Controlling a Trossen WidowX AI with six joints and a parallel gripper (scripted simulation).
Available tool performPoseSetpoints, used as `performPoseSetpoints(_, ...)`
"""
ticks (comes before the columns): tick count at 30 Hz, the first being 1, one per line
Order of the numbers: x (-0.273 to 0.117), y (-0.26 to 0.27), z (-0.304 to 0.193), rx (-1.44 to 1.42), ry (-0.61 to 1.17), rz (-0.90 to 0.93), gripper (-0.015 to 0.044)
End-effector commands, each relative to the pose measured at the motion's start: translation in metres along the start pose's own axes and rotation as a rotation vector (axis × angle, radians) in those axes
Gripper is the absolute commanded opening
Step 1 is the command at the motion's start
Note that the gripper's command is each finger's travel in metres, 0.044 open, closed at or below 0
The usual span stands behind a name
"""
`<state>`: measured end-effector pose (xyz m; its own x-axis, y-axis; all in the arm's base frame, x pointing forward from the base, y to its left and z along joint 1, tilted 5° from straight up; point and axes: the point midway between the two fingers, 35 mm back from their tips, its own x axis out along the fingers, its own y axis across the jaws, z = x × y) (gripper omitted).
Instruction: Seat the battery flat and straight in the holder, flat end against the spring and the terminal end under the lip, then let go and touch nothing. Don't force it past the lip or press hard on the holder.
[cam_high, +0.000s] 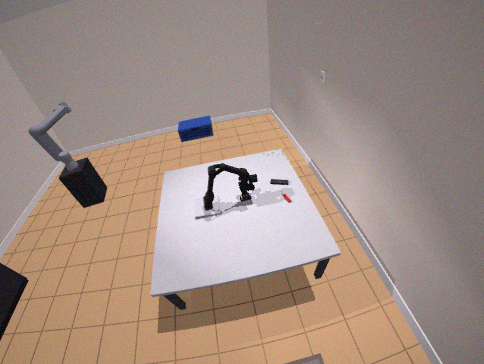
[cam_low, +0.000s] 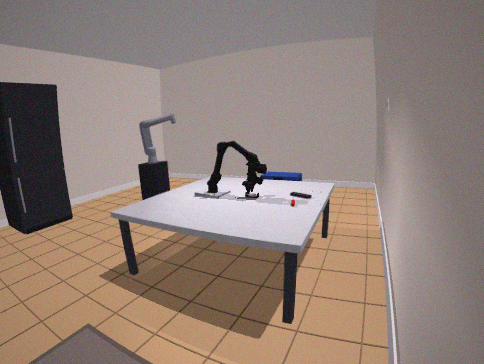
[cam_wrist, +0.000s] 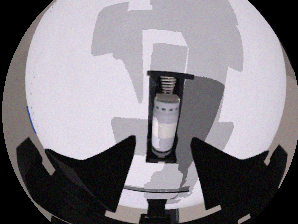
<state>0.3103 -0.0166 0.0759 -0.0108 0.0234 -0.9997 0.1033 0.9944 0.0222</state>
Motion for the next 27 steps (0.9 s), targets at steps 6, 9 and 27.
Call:
performPoseSetpoints(6, -0.065, 0.0, -0.006, -0.002, -0.036, 0.001, 0.044)
performPoseSetpoints(9, -0.065, 0.0, -0.006, -0.002, -0.036, 0.001, 0.044)
performPoseSetpoints(27, -0.065, 0.0, -0.006, -0.002, -0.036, 0.001, 0.044)
